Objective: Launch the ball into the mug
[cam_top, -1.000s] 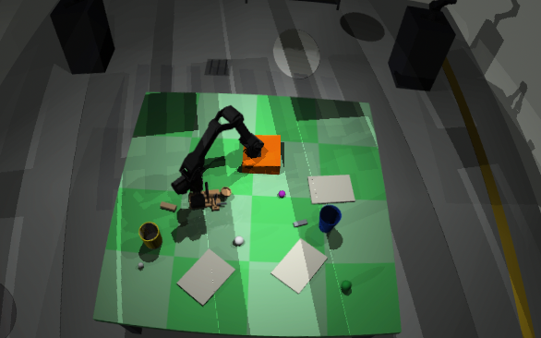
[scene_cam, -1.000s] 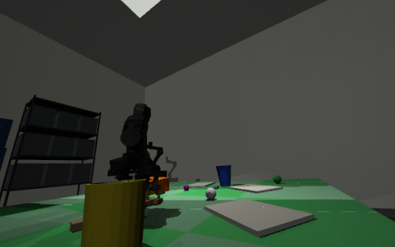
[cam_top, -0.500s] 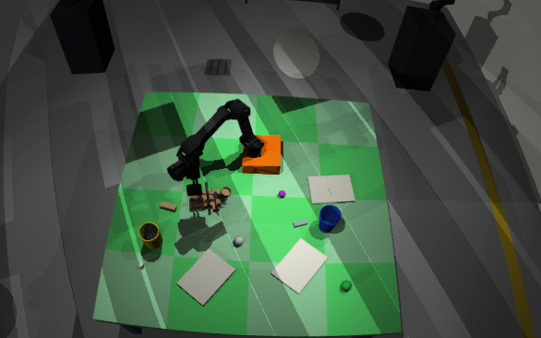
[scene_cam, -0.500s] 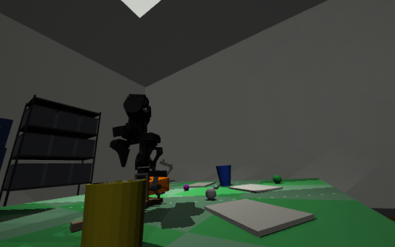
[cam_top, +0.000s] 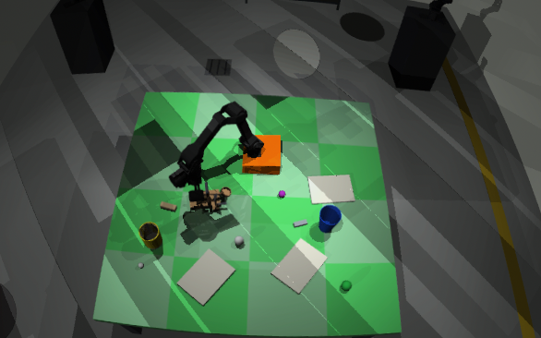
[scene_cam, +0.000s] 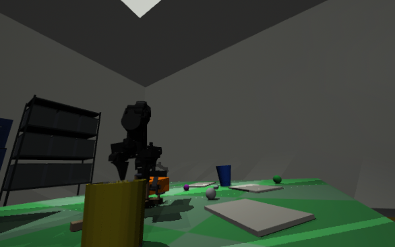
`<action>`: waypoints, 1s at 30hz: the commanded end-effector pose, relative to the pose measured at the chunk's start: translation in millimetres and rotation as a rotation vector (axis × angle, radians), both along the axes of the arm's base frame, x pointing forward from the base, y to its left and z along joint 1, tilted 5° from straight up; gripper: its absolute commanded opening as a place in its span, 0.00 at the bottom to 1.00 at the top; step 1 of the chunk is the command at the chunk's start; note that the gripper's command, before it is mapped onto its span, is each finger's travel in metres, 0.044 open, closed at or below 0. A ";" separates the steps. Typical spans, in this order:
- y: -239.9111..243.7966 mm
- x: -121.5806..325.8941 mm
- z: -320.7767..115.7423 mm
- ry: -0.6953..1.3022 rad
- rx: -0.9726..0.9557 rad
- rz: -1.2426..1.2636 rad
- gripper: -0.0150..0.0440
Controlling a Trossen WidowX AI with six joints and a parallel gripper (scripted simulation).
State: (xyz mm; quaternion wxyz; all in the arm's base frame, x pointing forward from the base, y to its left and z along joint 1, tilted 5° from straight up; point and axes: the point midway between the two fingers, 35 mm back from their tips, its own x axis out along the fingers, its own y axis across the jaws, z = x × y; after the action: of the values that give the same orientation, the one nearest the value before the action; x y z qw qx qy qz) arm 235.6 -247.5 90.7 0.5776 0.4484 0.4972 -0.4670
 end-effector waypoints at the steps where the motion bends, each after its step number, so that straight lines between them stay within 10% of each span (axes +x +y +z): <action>1: 0.2 0.5 -4.4 -0.004 0.001 0.006 1.00; 30: -4.4 4.3 -50.7 -0.004 0.001 0.006 1.00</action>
State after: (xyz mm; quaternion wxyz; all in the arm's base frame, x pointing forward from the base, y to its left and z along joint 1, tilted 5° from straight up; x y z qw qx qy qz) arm 241.3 -254.1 47.3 0.5822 0.4476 0.4922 -0.4673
